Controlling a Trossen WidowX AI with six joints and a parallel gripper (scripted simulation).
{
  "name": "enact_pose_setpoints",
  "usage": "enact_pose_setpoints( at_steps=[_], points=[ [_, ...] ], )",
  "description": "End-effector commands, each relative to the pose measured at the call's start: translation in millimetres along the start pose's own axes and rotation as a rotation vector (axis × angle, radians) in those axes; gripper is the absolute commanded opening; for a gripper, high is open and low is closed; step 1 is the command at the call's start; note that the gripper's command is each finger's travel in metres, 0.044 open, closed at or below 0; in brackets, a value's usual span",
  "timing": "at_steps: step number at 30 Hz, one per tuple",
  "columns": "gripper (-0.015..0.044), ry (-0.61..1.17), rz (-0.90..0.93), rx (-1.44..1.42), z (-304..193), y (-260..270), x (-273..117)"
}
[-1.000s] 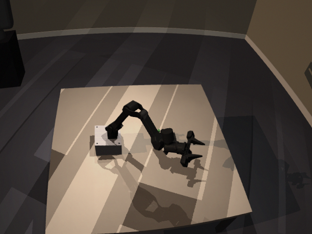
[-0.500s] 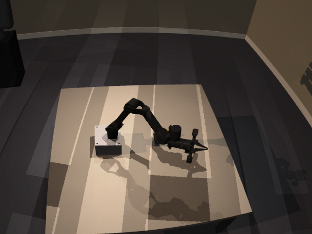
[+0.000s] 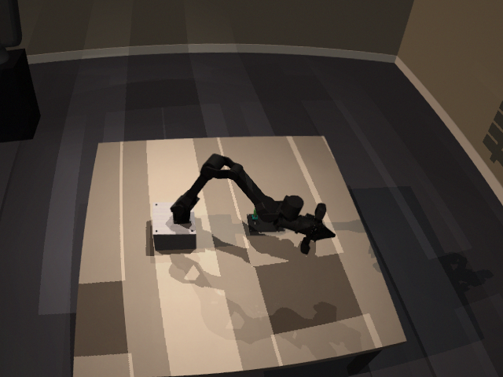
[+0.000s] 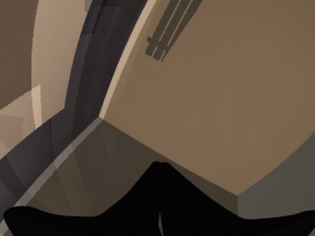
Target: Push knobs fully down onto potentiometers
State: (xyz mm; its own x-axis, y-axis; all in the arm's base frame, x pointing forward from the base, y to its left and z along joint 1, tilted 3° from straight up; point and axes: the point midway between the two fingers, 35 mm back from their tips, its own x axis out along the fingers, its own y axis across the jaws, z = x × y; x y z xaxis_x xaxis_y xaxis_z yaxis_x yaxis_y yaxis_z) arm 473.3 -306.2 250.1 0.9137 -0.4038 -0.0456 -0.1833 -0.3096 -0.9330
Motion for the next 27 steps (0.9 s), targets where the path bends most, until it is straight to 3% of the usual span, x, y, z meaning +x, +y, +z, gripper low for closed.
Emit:
enact_pose_setpoints(
  at_steps=[1,27],
  points=[
    [0.0,-0.042,0.056,0.12,22,3,0],
    [0.0,-0.179,0.597,0.809,172,40,-44]
  ],
)
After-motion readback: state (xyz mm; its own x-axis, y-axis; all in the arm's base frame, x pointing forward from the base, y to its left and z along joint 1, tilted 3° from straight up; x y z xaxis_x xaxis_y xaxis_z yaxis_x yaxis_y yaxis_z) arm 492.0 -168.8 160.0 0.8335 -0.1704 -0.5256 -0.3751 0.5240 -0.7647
